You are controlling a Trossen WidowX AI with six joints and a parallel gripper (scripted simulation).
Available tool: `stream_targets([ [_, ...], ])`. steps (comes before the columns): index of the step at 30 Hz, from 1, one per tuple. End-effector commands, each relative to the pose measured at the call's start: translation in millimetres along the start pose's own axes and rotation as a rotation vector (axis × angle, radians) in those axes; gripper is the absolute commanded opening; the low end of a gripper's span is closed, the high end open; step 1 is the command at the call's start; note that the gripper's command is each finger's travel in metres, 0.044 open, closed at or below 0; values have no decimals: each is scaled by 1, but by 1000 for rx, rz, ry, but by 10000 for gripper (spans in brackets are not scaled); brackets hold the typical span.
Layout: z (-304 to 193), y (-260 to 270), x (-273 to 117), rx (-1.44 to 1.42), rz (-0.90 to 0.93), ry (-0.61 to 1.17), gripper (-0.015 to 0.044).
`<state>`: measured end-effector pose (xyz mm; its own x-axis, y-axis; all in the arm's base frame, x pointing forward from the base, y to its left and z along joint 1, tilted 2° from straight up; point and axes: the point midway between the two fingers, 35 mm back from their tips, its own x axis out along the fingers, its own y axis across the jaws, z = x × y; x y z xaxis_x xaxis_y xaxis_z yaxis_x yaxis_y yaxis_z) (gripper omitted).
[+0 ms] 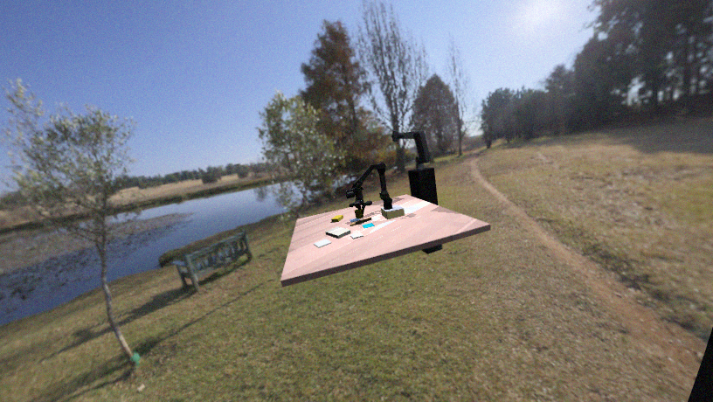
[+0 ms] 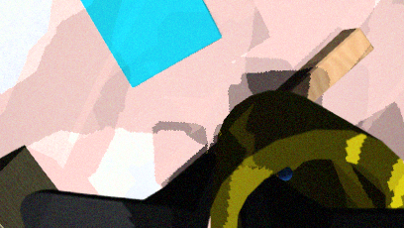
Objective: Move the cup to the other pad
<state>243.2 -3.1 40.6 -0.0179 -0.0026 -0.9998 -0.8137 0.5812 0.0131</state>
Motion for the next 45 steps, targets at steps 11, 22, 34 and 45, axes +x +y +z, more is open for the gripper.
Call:
stream_targets([
  [11, 17, 19, -1, 0, 5, -4, 0],
  [22, 31, 34, -1, 0, 6, -5, 0],
  [34, 45, 49, -2, 0, 7, -7, 0],
  [45, 58, 64, -2, 0, 9, -8, 0],
])
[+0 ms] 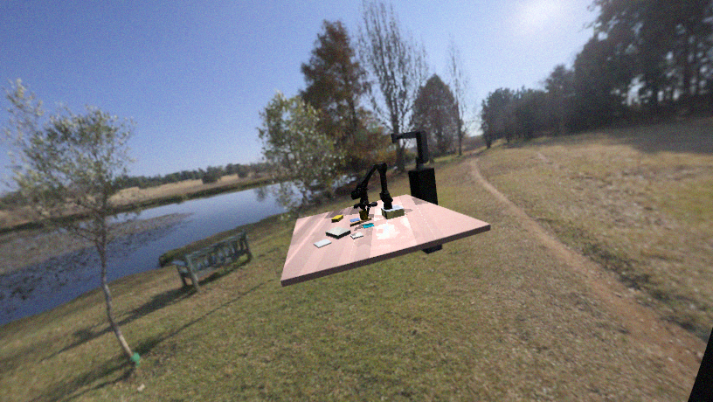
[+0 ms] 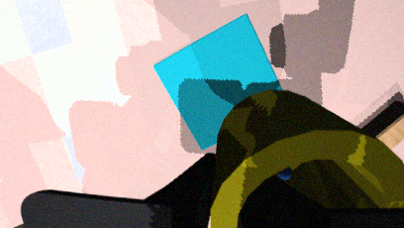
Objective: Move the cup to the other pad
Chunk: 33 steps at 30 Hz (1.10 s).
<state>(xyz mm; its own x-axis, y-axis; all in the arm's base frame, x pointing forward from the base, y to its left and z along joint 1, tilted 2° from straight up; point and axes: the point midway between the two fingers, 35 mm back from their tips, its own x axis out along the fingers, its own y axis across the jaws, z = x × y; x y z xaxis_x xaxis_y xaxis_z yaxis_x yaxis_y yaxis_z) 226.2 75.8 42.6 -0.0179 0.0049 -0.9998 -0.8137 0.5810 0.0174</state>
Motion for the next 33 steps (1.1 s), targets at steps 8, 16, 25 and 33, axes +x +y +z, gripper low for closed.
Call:
stream_targets([
  [8, 13, 16, -1, 0, 5, -2, 0],
  [16, 21, 27, -1, 0, 6, -3, 0],
  [25, 23, 29, 8, 0, 7, -3, 0],
  [33, 24, 29, 21, 0, 7, -3, 0],
])
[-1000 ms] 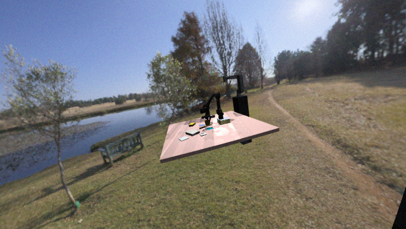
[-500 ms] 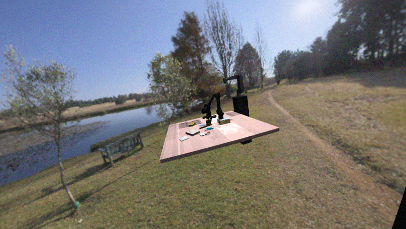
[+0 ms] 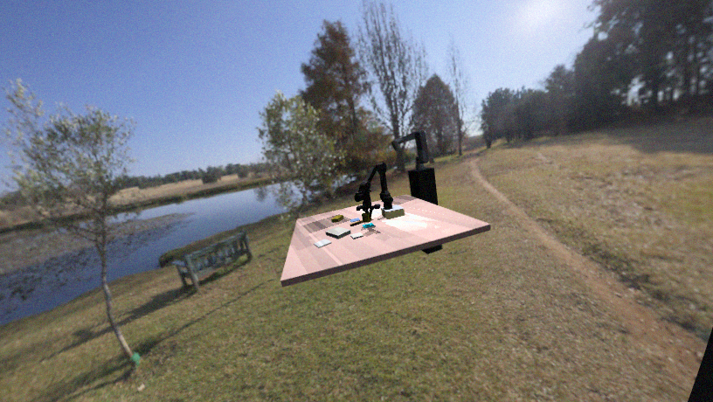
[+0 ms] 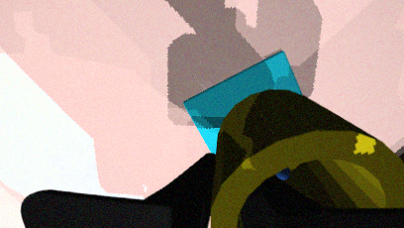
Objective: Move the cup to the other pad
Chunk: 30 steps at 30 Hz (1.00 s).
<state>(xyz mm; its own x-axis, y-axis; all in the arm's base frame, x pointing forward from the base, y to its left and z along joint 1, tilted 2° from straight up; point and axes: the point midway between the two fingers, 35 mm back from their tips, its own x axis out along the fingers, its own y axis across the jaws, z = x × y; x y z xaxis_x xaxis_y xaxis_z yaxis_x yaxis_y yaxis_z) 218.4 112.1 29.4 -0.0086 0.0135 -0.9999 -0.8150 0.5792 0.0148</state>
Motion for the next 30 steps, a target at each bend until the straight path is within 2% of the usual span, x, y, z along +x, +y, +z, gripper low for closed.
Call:
stream_targets([
  [1, -2, 2, 9, 2, 9, 9, 0],
  [14, -2, 4, 30, 2, 10, 9, 0],
  [30, -1, 2, 27, 0, 2, 4, 0],
])
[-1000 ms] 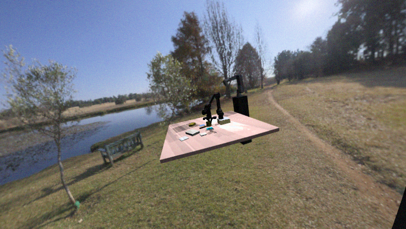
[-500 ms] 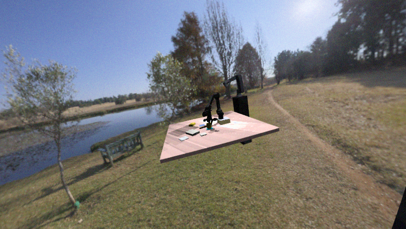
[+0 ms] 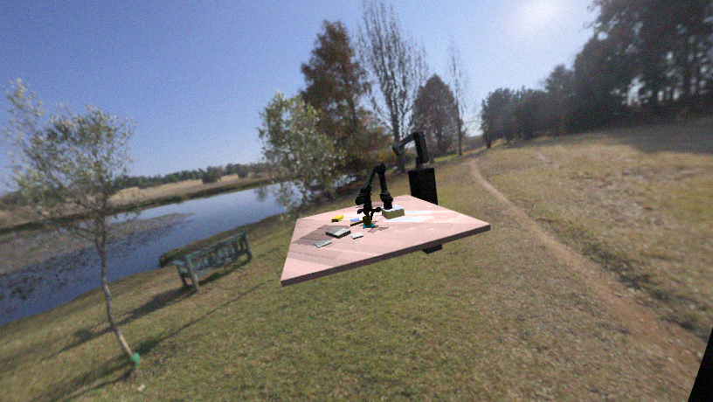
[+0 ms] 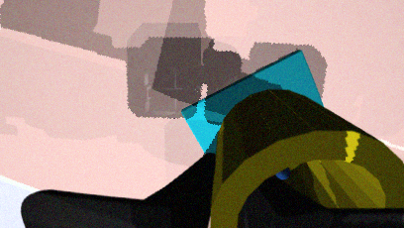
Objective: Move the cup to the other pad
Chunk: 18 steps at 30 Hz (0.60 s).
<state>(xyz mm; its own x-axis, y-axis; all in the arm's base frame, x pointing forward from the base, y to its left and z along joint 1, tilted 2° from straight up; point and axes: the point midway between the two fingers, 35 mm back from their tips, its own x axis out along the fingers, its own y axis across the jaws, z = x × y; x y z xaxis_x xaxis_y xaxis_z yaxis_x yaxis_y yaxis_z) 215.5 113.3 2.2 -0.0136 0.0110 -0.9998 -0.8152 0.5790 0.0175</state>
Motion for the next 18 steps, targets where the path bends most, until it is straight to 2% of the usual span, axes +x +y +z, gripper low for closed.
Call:
stream_targets([
  [1, 0, 0, 0, 0, -1, -1, 26],
  [6, 0, 0, 0, 0, -1, -1, 147],
  [18, 1, -1, -8, 0, 0, 0, 147],
])
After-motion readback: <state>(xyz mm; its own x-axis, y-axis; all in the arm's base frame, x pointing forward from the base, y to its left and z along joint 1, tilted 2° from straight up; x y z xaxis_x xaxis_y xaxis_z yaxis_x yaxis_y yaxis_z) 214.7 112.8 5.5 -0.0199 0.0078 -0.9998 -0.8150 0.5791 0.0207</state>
